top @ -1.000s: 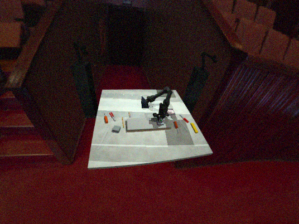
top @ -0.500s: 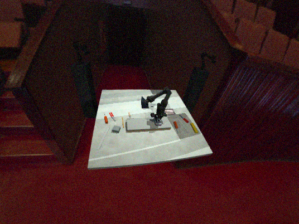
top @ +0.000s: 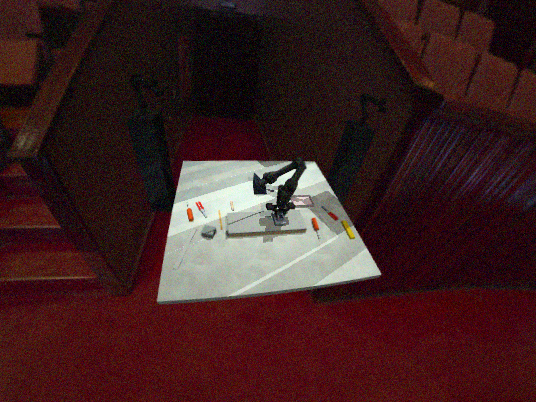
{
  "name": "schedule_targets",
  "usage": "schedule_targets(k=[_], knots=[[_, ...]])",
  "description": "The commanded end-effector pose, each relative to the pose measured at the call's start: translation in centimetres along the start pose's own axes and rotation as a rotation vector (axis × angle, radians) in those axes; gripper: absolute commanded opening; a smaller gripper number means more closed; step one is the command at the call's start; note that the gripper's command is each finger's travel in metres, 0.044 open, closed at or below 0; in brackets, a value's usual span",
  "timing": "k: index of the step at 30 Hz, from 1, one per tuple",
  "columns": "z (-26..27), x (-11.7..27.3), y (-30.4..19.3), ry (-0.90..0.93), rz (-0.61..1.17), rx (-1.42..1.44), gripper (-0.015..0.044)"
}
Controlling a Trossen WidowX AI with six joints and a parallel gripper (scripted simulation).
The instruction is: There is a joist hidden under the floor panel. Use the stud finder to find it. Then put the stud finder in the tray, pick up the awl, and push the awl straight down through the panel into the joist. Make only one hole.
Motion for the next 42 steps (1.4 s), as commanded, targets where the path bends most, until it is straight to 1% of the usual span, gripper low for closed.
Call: schedule_targets(k=[1, 42], knots=[[-0.8, 0.0, -0.1, -0.001, 0.001, -0.002, 0.0000], [-7.9, 0.0, -0.4, -0.004, 0.001, -0.001, 0.0000]])
Point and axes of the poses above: the point midway between the two fingers, 35 mm back from their tips, its own x axis back along the fingers, its own z axis across the jaws, y = z × x, the point moved 2 cm from there along x, back along the fingers, and after that the axes turned 2 degrees about x, right-handed, at the moved point
